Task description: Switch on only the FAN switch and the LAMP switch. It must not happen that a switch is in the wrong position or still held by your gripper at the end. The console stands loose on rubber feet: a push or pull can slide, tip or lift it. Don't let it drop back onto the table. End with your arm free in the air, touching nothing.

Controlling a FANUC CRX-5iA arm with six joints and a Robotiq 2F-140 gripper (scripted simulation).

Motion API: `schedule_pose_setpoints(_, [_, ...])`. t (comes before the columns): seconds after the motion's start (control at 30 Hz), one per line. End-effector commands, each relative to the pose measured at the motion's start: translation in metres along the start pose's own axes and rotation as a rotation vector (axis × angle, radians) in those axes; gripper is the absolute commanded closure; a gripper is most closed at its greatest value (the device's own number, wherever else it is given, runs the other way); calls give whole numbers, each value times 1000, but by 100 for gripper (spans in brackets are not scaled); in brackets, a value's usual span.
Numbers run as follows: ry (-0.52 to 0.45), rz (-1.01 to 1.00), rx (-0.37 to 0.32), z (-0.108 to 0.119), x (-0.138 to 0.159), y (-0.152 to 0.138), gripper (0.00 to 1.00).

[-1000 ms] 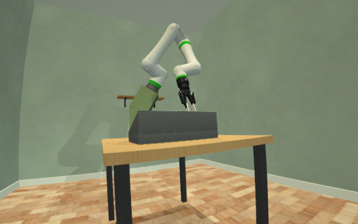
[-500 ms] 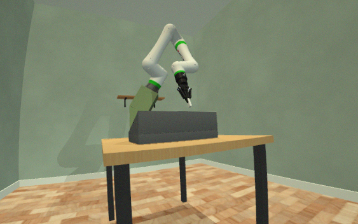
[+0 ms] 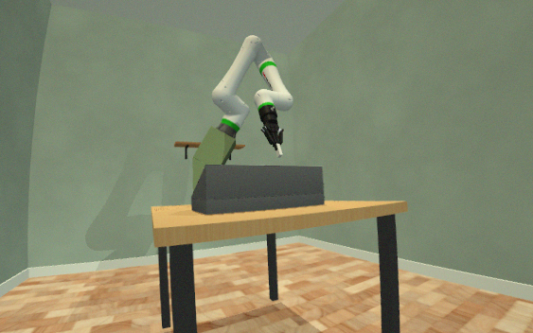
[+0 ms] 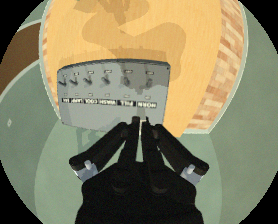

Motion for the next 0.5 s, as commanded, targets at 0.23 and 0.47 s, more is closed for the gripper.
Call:
schedule_pose_setpoints(0.23, [-89,75,-180,2,49,-123,100])
schedule_pose_setpoints(0.47, [-102,130,-257,8,56,-206,100])
Point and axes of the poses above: the point where the finger pads meet when closed, its own z axis back along the fingers, its own y axis across the jaws, x = y × z, the point moved 2 cm from there along z, back along the fingers, and after that the axes turned 3 degrees about -z, right-handed, at the moved point
